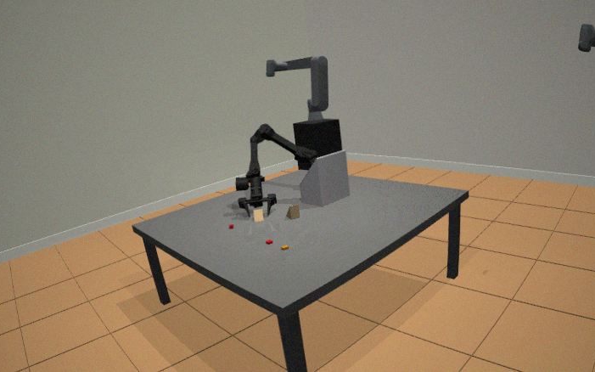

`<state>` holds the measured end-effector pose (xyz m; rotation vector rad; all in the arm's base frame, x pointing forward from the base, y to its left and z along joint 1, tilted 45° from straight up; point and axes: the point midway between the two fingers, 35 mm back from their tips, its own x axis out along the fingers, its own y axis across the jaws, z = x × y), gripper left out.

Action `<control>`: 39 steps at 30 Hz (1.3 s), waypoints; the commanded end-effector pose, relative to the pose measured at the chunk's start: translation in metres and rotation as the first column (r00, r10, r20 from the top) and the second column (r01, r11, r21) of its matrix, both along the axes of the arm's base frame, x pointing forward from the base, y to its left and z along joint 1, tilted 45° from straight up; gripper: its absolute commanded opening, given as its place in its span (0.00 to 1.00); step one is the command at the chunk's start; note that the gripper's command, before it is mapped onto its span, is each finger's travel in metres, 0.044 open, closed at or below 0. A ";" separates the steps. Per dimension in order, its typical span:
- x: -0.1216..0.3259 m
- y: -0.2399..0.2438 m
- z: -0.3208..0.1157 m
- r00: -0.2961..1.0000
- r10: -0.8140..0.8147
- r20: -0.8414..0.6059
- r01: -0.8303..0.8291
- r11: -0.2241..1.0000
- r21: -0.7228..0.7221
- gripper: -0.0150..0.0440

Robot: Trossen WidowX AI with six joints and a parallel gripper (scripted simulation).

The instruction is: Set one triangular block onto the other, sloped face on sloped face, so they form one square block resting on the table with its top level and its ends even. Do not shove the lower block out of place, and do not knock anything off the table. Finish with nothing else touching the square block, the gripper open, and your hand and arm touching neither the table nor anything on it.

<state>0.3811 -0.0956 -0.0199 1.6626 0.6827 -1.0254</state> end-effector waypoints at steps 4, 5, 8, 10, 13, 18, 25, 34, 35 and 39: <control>0.000 0.000 0.000 1.000 0.000 0.000 0.000 1.000 0.000 0.87; 0.000 0.000 0.000 1.000 0.000 0.000 0.000 1.000 0.000 0.82; 0.000 0.000 0.000 1.000 0.000 0.000 0.000 1.000 0.000 0.69; 0.000 0.000 0.000 1.000 0.000 0.000 0.000 1.000 0.000 0.60; 0.000 0.000 0.000 1.000 0.000 0.000 0.000 1.000 0.000 0.53; 0.000 0.000 0.000 1.000 0.000 0.000 0.000 1.000 0.000 0.48; 0.000 0.008 0.008 1.000 0.000 -0.001 0.000 1.000 0.001 0.25; -0.002 0.039 0.039 1.000 0.000 -0.002 0.000 1.000 0.003 0.25; -0.003 0.042 0.042 1.000 0.000 -0.001 0.000 1.000 0.003 0.25; -0.006 0.056 0.056 1.000 0.000 -0.001 0.000 1.000 0.004 0.25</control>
